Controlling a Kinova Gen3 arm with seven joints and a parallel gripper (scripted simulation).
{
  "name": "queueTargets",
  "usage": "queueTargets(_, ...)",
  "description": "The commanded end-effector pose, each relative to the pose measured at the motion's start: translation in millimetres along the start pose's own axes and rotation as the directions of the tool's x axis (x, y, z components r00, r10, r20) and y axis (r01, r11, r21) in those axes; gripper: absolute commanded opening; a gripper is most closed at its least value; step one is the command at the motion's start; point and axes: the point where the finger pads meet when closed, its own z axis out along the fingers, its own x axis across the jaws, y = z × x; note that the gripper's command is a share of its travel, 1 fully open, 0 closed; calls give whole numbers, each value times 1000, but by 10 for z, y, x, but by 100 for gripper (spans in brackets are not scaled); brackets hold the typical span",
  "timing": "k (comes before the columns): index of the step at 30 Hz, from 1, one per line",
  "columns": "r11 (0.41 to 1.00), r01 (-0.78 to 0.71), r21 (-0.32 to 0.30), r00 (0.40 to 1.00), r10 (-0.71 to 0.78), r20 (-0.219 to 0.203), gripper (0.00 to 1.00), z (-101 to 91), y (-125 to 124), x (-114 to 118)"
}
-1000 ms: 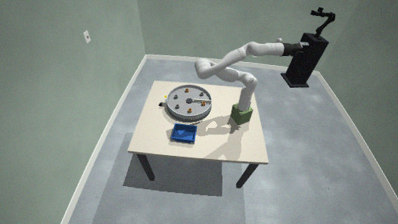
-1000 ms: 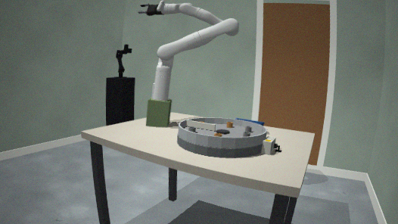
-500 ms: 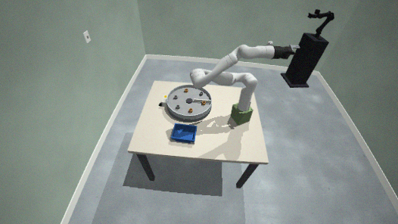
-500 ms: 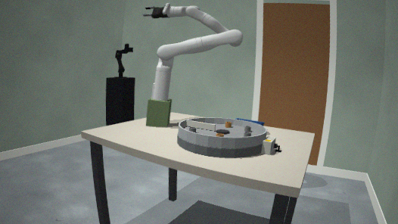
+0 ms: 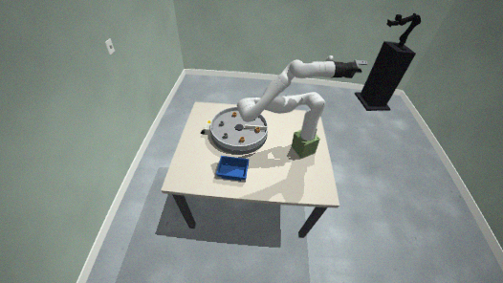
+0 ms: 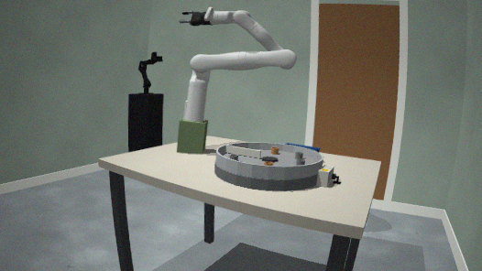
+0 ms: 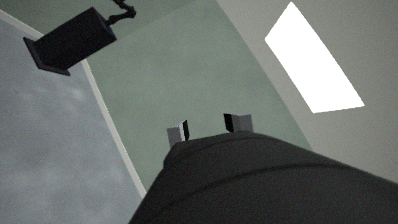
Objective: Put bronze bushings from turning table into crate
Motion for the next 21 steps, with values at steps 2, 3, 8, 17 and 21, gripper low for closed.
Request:
queueTargets(2, 1000, -4, 4, 1000, 4, -14, 100, -39, 4, 29)
queueTargets(3, 1000, -4, 4, 1000, 4, -14, 100, -39, 4, 29)
queueTargets(8, 1000, -3, 3, 1000, 4, -12, 100, -238, 13, -75)
queueTargets(17, 1000, -3, 3, 1000, 4, -12, 100, -547, 27, -224)
queueTargets(21, 1000, -3, 3, 1000, 4, -12, 100, -547, 27, -224)
